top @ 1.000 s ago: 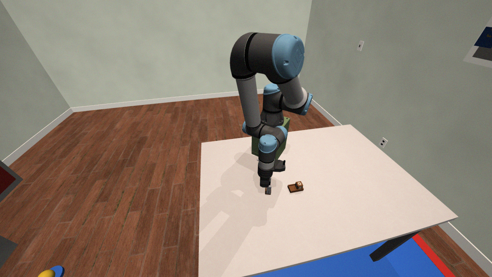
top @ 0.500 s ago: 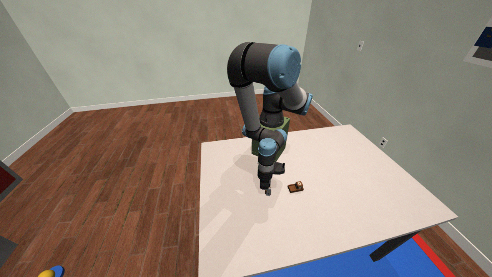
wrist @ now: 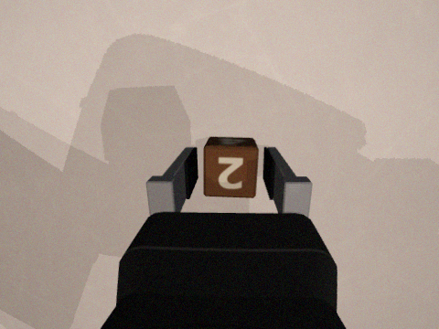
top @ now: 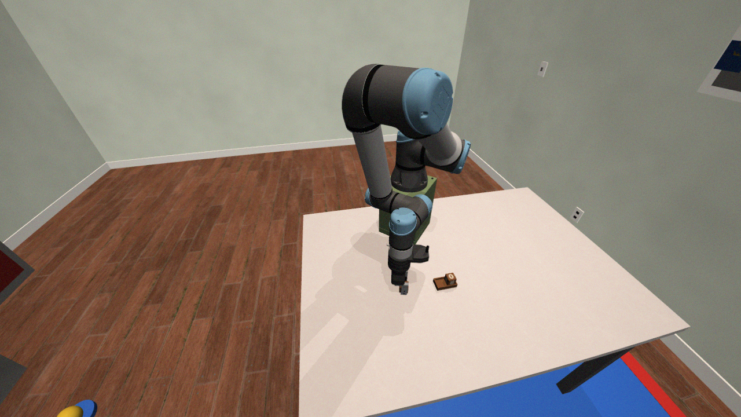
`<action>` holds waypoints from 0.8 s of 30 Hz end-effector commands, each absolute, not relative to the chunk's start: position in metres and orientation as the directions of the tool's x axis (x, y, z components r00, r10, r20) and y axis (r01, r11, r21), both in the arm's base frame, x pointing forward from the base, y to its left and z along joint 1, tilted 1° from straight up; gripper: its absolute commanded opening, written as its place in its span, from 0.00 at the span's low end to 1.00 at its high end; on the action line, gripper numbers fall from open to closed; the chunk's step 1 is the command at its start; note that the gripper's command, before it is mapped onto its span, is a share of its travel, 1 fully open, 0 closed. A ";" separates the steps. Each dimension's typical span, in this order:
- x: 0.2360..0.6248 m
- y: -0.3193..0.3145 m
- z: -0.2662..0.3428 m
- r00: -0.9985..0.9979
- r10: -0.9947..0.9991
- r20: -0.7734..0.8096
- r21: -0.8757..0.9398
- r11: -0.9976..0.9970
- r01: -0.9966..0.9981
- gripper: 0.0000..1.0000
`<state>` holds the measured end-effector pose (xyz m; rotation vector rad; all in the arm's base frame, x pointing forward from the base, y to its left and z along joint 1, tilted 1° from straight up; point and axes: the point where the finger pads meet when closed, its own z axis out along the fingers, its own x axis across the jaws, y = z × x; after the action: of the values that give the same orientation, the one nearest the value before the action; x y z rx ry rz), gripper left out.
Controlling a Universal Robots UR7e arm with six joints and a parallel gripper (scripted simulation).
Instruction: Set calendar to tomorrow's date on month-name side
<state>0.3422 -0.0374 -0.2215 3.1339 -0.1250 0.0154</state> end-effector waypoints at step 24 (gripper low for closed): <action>0.344 -0.038 -0.222 0.997 -0.078 0.013 0.007 -0.997 -0.078 0.60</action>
<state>0.3422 -0.0374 -0.2215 3.1339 -0.1250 0.0155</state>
